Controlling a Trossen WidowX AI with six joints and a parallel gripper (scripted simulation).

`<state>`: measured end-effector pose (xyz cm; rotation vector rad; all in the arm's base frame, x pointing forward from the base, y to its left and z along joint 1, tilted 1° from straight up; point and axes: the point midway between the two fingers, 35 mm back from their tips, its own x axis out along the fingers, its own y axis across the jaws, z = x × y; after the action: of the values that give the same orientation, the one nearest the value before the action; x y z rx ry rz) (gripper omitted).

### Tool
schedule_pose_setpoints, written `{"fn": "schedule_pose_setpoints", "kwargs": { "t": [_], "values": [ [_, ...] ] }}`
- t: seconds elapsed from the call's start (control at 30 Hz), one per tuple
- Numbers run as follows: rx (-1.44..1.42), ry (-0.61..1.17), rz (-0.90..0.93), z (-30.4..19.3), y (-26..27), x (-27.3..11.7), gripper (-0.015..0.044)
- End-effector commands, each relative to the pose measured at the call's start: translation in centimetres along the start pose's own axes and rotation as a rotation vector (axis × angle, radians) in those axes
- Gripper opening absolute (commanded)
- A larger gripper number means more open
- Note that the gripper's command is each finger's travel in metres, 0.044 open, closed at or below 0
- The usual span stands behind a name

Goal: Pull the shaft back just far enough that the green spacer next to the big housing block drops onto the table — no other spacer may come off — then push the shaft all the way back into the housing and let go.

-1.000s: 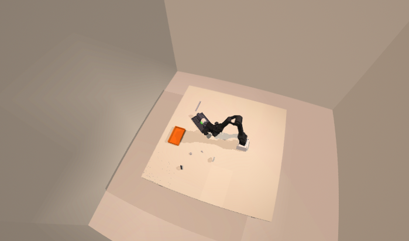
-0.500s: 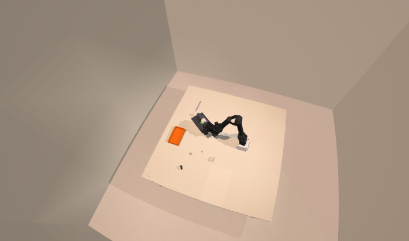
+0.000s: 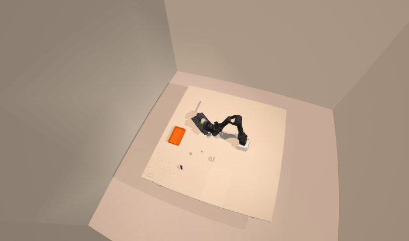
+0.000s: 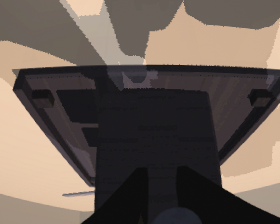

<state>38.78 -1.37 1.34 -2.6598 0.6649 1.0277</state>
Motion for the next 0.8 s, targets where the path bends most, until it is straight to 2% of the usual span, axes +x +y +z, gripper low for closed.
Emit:
{"fn": "schedule_pose_setpoints", "kwargs": {
  "t": [0.0, 0.7, 0.77],
  "values": [
    [0.002, 0.007, 0.002, -0.41, 0.02, 0.14, 0.0000],
    [0.002, 0.007, 0.002, -0.65, 0.03, 0.34, 0.0000],
    [-0.001, -0.001, 0.000, -0.20, -0.01, 0.22, 0.0053]
  ]
}}
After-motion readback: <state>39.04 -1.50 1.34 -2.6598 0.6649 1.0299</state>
